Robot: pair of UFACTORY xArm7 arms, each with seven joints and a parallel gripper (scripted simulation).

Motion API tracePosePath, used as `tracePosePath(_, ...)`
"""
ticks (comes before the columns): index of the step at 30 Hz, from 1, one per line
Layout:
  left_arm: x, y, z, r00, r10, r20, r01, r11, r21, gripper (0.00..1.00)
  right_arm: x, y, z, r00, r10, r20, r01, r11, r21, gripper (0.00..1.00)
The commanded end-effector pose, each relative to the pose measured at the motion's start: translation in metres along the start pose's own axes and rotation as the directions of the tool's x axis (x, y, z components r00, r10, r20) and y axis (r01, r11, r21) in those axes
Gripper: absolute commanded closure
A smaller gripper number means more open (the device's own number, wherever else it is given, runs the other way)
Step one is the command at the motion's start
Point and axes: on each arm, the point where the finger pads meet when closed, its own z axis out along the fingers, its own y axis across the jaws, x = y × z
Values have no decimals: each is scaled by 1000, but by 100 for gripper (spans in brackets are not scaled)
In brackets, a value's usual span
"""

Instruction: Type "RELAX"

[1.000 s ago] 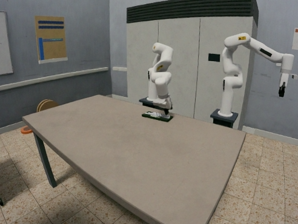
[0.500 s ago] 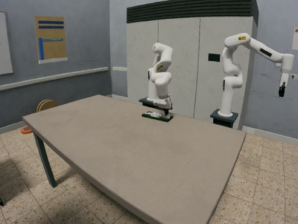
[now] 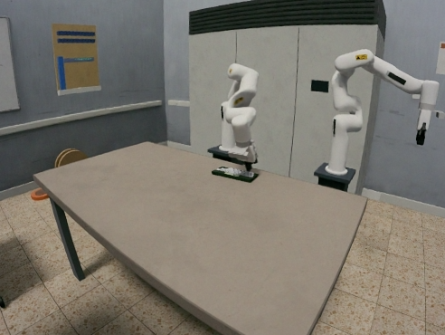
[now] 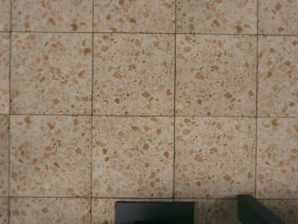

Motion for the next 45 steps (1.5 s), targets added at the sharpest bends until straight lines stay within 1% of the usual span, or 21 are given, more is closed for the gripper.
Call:
tracePosePath(1,1,0,-2,1000,0,-5,0,1000,-1,0,-2,-1,-8,1000,-1,-4,1,1000,3,100)
tracePosePath(5,1,0,-2,1000,0,-5,0,1000,-1,0,-2,0,-8,1000,-1,-4,1,1000,3,100)
tracePosePath(11,1,0,-2,1000,0,-5,0,1000,-1,0,2,10,-10,1000,-1,-4,1,1000,3,100)
tracePosePath(14,1,0,-2,1000,0,-5,0,1000,-1,0,8,29,-13,1000,-1,-4,1,1000,3,100)
tracePosePath(21,1,0,-2,1000,0,-5,0,1000,-1,0,27,83,-21,1000,-1,-4,1,1000,3,100)
tracePosePath(25,1,0,-2,1000,0,-5,0,1000,-1,0,33,101,-24,1000,-1,-4,1,1000,2,100)
tracePosePath(34,1,0,-2,1000,0,-5,0,1000,-1,0,35,105,-24,1000,-1,-4,1,1000,2,100)
tracePosePath(45,1,0,-2,1000,0,-5,0,1000,-1,0,37,105,-20,1000,-1,-4,1,1000,2,100)
